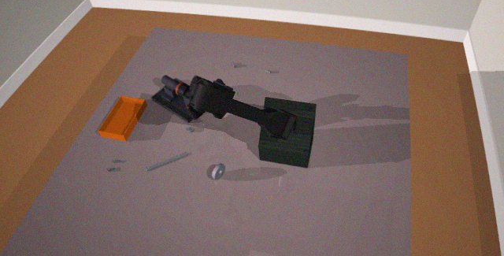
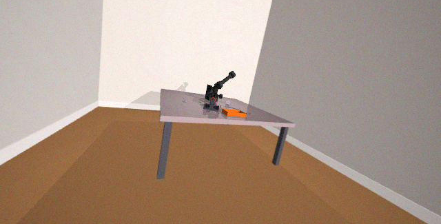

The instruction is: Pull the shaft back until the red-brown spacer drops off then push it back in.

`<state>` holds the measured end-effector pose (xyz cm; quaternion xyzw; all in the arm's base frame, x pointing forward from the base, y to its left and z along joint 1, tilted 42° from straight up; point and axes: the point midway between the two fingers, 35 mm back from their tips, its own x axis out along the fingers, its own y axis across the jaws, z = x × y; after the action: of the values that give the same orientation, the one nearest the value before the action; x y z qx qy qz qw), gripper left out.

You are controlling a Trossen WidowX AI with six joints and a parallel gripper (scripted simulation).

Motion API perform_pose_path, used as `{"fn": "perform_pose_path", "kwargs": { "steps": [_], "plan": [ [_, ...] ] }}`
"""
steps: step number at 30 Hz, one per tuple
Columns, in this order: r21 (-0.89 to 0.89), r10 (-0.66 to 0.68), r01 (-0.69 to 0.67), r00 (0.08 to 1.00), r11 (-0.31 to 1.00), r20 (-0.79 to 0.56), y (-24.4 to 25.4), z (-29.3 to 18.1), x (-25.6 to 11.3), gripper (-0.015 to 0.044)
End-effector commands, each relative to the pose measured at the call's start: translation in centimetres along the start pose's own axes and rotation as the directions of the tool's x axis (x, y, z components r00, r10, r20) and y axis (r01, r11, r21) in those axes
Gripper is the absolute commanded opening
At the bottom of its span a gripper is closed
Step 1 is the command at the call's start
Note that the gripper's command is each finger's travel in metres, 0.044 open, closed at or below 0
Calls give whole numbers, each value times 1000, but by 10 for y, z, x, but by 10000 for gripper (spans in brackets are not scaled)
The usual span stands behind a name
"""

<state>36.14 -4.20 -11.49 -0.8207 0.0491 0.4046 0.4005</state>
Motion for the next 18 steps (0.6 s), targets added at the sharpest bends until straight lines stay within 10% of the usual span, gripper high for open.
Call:
{"fn": "perform_pose_path", "kwargs": {
  "steps": [1, 18],
  "plan": [
    [6, -3, 3, 1000, 1000, 4, -1, 4, -4, 0],
    [6, -3, 3, 1000, 1000, 4, 0, 7, -6, 0]
  ]
}}
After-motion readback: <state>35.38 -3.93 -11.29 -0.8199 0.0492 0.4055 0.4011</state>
